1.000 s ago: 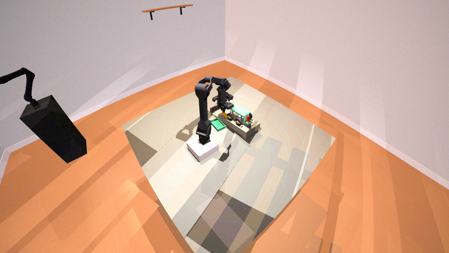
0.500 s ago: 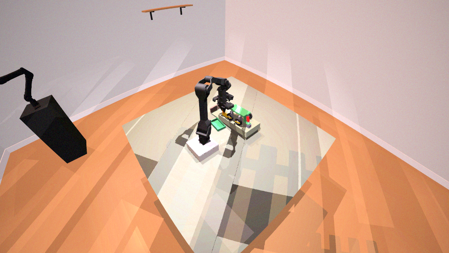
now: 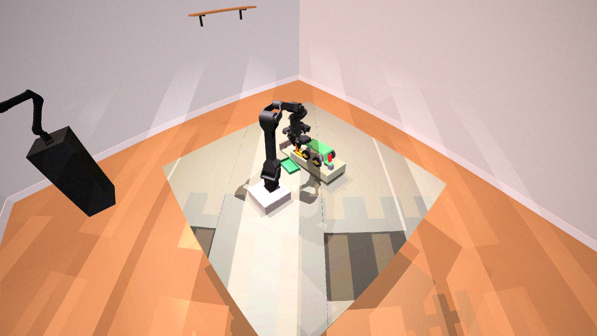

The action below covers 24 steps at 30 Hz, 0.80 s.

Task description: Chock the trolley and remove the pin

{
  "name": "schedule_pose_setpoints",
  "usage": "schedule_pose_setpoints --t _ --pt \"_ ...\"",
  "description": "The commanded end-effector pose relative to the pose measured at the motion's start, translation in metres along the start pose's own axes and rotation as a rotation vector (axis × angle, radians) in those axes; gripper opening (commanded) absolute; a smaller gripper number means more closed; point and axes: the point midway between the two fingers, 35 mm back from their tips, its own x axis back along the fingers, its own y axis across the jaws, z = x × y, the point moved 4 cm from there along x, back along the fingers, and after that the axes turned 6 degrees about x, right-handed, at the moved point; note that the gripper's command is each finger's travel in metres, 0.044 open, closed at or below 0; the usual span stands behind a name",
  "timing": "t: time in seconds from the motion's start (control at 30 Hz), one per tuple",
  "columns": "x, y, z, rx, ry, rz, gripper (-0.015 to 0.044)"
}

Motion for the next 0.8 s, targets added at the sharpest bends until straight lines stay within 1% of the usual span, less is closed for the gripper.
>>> schedule_pose_setpoints --t 0.0,0.47,0.5,0.6,0.73,0.77 --pt "0.017 0.001 0.000 -0.003 -0.004 0.005 0.0190" --pt "0.054 0.001 -0.001 -0.003 -0.004 0.005 0.0190" --pt "0.045 0.001 -0.001 0.001 -0.004 0.001 0.0216" --pt "0.045 0.001 -0.001 0.001 -0.004 0.001 0.0295" --pt "0.050 -0.005 -0.003 0.079 -0.023 0.007 0.0190" --pt "0.052 -0.008 -0.004 0.118 -0.033 0.010 0.0190"
